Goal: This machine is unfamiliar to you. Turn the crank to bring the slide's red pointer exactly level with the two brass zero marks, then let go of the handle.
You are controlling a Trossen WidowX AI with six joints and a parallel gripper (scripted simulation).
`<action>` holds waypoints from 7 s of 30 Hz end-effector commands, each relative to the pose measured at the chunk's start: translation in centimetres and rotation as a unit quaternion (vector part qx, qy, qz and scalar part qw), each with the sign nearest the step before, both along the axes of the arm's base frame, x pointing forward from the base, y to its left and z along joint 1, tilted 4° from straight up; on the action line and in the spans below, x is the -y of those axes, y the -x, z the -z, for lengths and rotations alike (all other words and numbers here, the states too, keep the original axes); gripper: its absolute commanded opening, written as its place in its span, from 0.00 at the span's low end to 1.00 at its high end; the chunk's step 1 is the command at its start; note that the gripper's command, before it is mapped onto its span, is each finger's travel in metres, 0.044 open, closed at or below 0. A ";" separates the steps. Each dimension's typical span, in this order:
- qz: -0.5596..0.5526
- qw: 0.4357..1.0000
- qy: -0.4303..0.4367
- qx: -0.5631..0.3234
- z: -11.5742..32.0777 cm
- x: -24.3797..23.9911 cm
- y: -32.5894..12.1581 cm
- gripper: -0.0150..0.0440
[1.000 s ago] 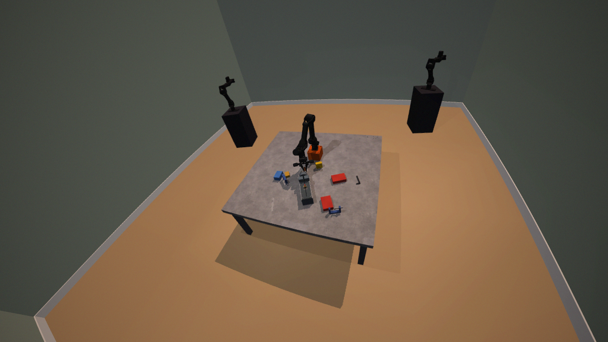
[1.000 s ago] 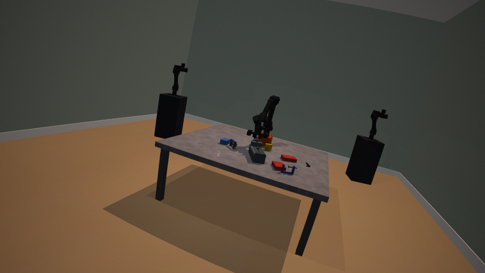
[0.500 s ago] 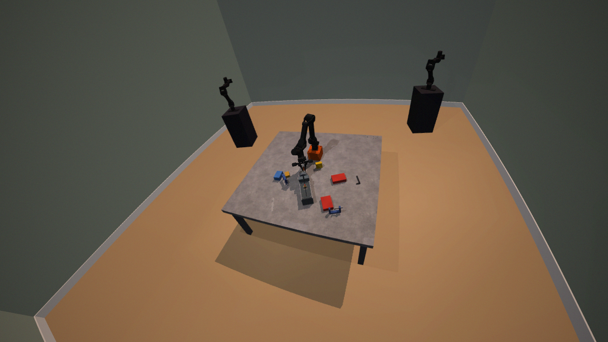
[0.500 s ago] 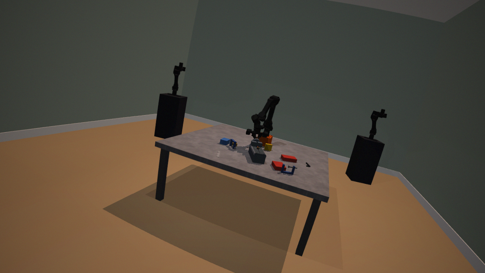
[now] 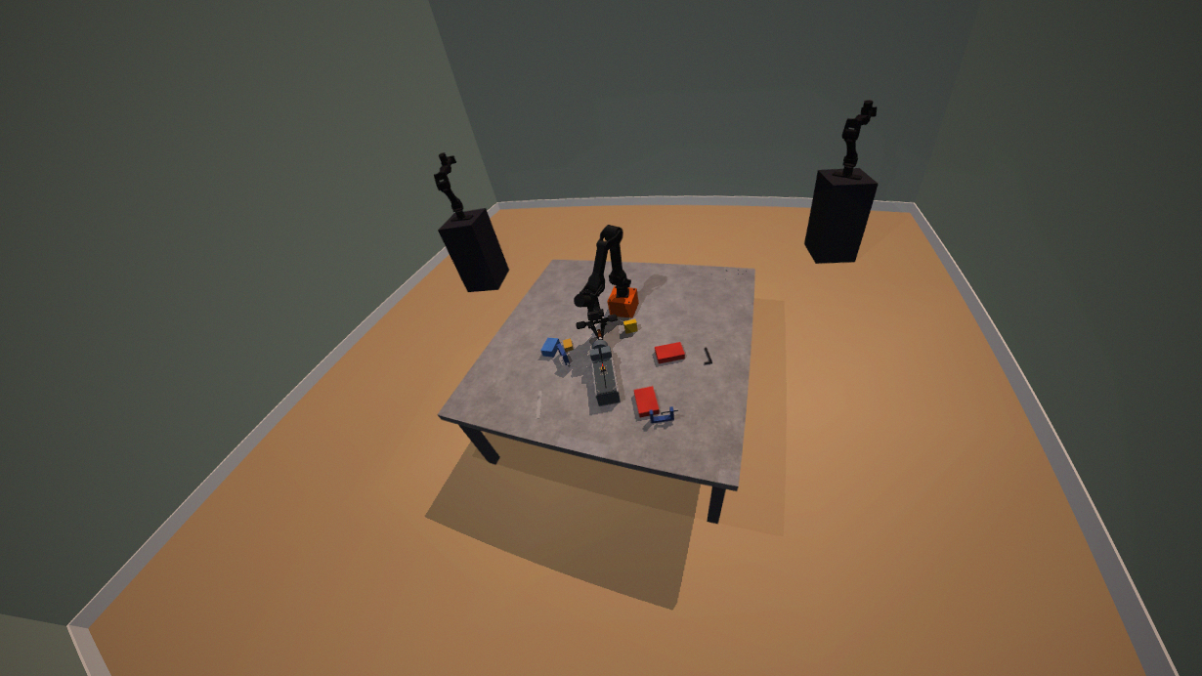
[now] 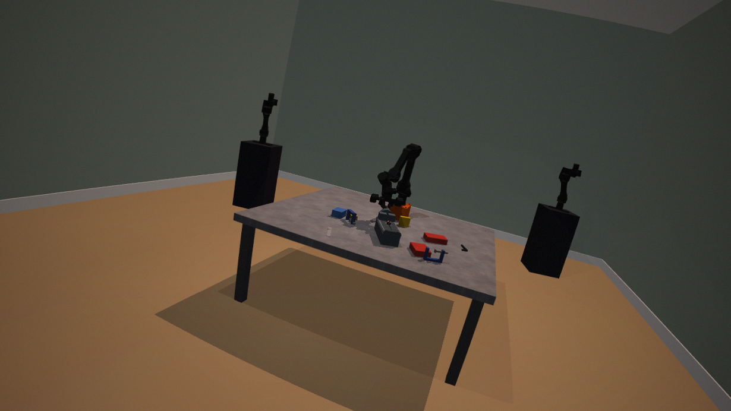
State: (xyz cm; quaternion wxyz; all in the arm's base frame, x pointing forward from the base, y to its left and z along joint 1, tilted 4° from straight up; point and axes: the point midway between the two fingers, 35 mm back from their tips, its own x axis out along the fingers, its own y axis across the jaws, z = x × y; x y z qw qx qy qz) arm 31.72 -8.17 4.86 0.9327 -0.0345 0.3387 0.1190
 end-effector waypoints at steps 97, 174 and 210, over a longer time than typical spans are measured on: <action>0.009 1.000 0.008 0.004 6.4 1.3 -0.8 0.25; 0.009 1.000 0.006 0.004 4.5 -2.1 0.1 0.25; 0.009 1.000 0.008 0.005 0.0 -0.2 0.1 0.25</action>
